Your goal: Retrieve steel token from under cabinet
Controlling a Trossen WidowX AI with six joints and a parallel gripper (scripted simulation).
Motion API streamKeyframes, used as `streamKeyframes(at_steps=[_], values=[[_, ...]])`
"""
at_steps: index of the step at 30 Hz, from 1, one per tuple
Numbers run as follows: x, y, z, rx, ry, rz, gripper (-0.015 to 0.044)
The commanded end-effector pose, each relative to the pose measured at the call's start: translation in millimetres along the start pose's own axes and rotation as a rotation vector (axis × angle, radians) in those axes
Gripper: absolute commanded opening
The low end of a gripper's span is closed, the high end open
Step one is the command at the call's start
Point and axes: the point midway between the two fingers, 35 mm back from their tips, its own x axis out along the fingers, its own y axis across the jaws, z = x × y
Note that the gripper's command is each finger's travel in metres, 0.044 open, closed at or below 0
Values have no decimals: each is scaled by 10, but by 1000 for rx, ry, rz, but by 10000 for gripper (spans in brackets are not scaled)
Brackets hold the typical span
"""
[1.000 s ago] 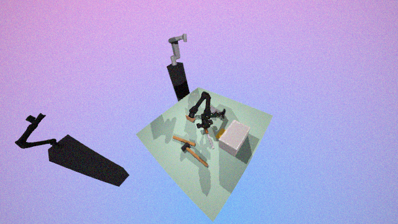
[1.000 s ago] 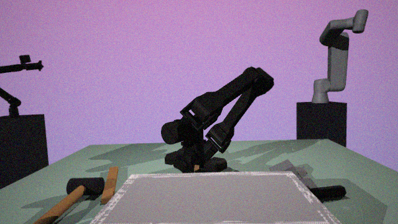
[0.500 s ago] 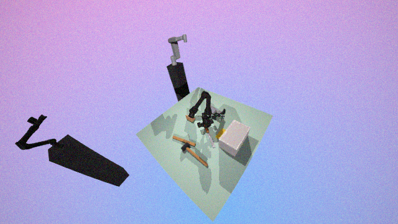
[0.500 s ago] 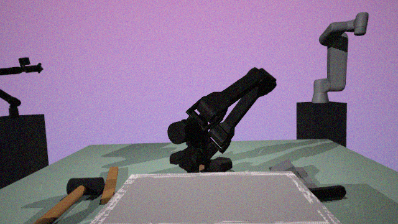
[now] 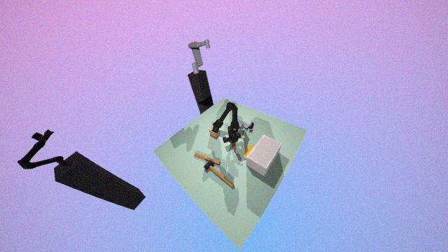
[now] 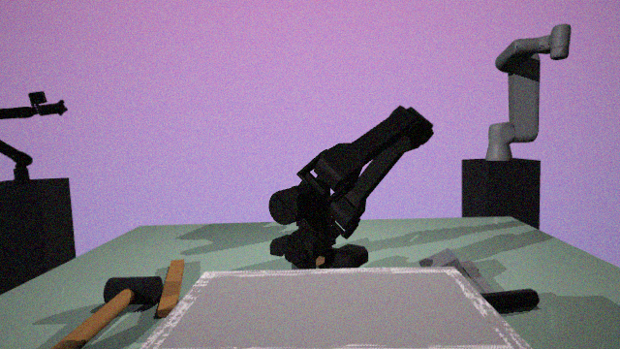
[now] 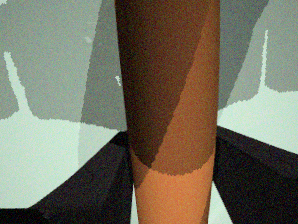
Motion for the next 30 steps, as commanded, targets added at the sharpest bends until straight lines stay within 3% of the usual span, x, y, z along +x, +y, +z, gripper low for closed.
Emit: streamKeyframes(at_steps=[1, 30], values=[[-17, 53, -32, -8, -6, 4, 0], [-16, 236, -179, -8, -5, 5, 0]])
